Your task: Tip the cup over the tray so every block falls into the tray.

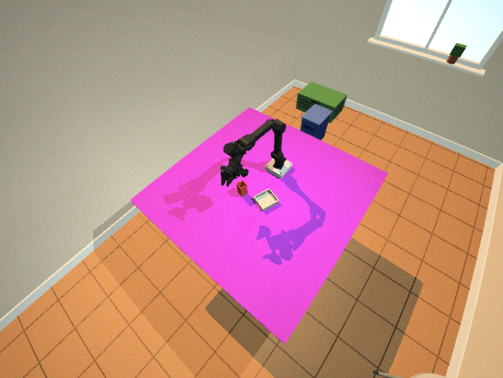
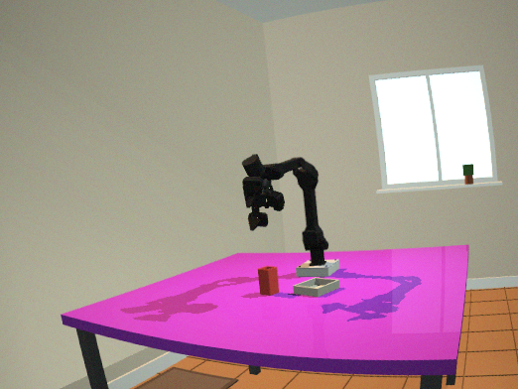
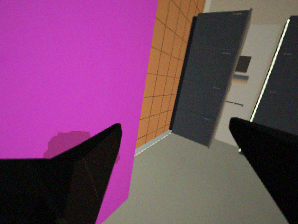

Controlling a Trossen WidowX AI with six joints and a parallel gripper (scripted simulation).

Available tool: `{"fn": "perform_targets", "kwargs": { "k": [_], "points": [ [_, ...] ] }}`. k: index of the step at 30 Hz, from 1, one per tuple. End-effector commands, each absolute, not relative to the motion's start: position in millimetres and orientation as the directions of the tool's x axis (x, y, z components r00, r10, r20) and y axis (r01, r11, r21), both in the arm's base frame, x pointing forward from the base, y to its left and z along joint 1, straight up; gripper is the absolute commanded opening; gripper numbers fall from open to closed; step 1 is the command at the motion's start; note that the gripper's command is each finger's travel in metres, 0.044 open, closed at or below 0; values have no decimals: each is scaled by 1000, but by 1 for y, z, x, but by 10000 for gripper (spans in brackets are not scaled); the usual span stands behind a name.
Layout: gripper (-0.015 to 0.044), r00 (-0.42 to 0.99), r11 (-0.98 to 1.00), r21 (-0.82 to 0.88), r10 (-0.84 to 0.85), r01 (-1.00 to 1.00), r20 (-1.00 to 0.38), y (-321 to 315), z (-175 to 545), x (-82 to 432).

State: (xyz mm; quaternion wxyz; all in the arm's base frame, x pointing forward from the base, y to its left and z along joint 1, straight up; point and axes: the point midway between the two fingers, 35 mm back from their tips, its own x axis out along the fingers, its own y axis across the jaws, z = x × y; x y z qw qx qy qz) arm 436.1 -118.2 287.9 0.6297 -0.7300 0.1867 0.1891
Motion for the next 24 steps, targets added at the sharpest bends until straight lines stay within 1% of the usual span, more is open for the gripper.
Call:
{"fn": "perform_targets", "kwargs": {
  "k": [1,12,18,24],
  "points": [
    [440,864,22,-867,-71,-498,-499,-117,284,417],
    [440,865,422,-823,-156,-379,-478,-113,260,371],
    [440,862,609,-749,-202,-261,-464,-111,243,346],
    [440,858,759,-640,-247,-117,-450,-110,224,321]
  ]
}}
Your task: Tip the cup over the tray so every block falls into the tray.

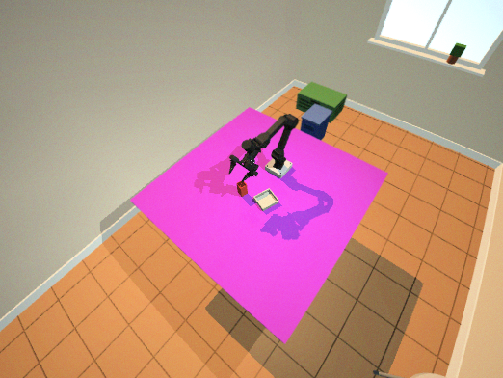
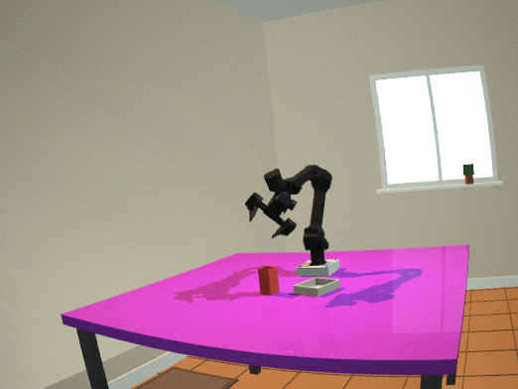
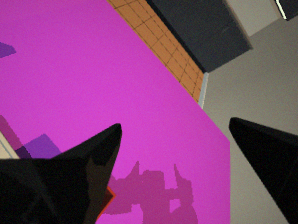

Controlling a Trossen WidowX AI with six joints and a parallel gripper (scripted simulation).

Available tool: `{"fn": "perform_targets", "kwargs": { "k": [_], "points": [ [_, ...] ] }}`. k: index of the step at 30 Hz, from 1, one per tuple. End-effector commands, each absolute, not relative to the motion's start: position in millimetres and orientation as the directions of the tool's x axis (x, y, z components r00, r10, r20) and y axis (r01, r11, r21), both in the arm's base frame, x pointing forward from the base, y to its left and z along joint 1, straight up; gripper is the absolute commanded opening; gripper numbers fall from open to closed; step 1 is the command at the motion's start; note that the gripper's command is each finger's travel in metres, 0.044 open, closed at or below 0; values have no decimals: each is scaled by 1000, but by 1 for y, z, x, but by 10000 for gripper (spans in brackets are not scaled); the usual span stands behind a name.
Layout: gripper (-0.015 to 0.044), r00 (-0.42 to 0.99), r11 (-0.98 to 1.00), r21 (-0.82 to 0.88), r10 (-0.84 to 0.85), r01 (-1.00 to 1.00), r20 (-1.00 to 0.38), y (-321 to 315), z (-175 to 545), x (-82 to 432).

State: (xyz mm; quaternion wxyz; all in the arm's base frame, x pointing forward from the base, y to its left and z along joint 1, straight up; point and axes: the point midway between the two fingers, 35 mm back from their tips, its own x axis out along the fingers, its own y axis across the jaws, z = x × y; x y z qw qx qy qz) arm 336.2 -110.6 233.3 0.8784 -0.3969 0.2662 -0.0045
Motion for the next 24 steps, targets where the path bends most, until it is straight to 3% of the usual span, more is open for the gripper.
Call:
{"fn": "perform_targets", "kwargs": {
  "k": [1,12,24],
  "points": [
    [440,857,780,-619,-255,-91,-448,-109,220,317],
    [440,844,921,-334,-337,202,-418,-107,178,275],
    [440,825,895,1,-412,447,-386,-105,130,237]
  ]
}}
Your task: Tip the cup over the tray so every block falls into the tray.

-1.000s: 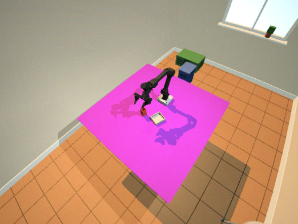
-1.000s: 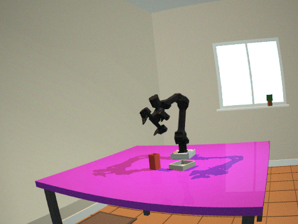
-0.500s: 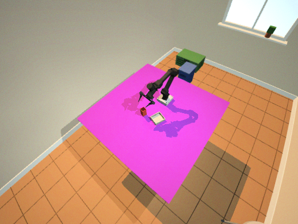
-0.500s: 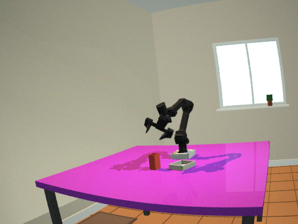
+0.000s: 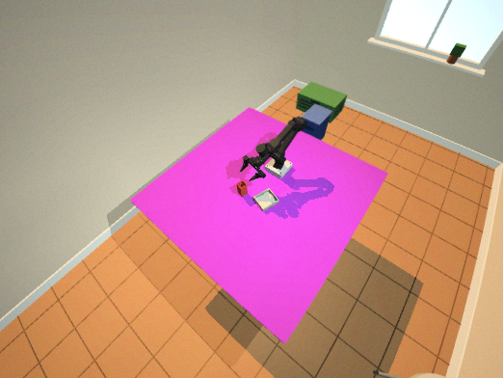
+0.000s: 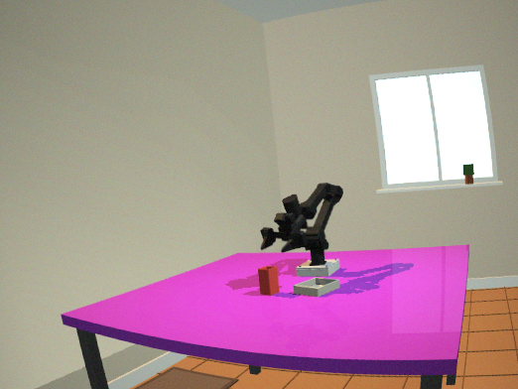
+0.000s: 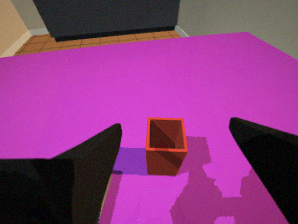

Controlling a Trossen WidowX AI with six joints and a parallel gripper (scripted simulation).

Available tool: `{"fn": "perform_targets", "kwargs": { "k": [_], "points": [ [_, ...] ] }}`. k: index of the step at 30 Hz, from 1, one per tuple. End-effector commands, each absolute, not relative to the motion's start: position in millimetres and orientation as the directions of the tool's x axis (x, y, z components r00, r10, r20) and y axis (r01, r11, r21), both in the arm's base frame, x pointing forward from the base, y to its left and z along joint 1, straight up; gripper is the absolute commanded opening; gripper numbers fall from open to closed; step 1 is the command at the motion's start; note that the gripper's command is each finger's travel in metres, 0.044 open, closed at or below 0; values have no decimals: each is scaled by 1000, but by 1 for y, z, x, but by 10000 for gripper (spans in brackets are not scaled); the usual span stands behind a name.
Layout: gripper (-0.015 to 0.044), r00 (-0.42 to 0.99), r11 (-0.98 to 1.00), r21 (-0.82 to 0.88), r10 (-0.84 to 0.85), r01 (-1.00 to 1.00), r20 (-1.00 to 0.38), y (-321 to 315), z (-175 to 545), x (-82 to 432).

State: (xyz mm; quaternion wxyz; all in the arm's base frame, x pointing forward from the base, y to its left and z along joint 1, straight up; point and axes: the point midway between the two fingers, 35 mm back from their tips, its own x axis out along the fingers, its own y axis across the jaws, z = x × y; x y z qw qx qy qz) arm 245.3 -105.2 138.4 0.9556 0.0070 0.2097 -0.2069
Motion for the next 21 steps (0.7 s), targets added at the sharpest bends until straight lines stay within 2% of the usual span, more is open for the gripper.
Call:
{"fn": "perform_targets", "kwargs": {
  "k": [1,21],
  "points": [
    [440,825,895,1,-412,447,-386,-105,130,237],
    [440,817,894,0,-410,448,-405,-108,87,245]
  ]
}}
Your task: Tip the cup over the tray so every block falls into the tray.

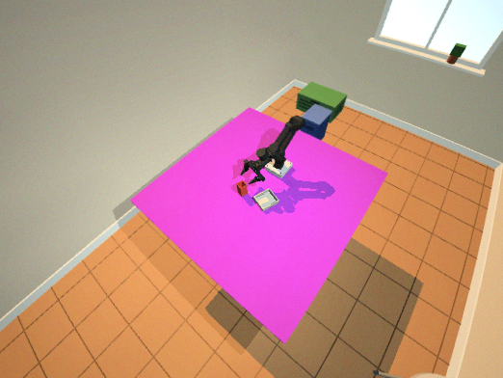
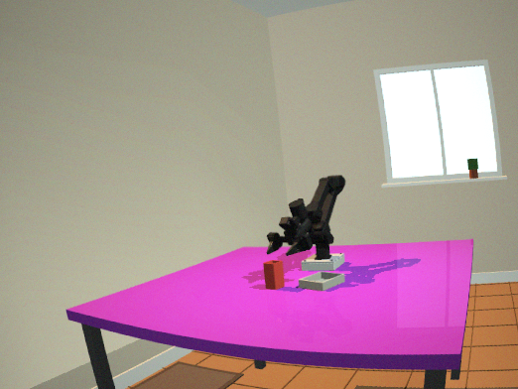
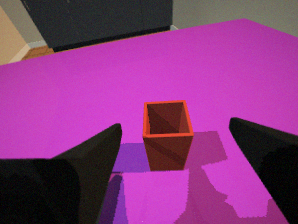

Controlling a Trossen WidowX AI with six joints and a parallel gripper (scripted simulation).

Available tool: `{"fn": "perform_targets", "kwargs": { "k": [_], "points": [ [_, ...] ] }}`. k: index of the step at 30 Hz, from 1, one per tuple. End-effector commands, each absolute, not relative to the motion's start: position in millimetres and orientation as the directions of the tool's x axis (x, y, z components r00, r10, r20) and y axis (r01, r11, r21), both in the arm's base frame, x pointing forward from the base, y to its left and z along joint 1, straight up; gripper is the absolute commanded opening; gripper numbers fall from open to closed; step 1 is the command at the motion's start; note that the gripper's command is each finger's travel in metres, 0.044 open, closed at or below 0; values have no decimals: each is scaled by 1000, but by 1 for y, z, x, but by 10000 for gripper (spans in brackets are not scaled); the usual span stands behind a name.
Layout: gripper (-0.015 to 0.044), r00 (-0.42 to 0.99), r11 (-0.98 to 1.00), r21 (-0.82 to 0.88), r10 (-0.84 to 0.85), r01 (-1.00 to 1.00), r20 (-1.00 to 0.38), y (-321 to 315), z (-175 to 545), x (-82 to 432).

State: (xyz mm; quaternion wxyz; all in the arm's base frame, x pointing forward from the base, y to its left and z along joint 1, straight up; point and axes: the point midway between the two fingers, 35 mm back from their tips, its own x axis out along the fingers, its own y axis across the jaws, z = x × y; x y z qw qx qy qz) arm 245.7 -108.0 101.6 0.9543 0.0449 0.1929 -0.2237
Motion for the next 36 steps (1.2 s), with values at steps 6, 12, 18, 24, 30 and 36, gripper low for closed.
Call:
{"fn": "perform_targets", "kwargs": {
  "k": [6,12,18,24,30,36],
  "points": [
    [440,814,894,-1,-409,449,-413,-107,70,242],
    [440,811,894,-1,-408,449,-419,-106,60,240],
    [440,818,894,0,-410,448,-404,-109,60,246],
    [440,823,894,0,-411,447,-392,-113,57,254],
    [440,825,894,0,-412,447,-388,-117,52,261],
    [440,825,895,0,-412,447,-386,-121,48,268]
  ]
}}
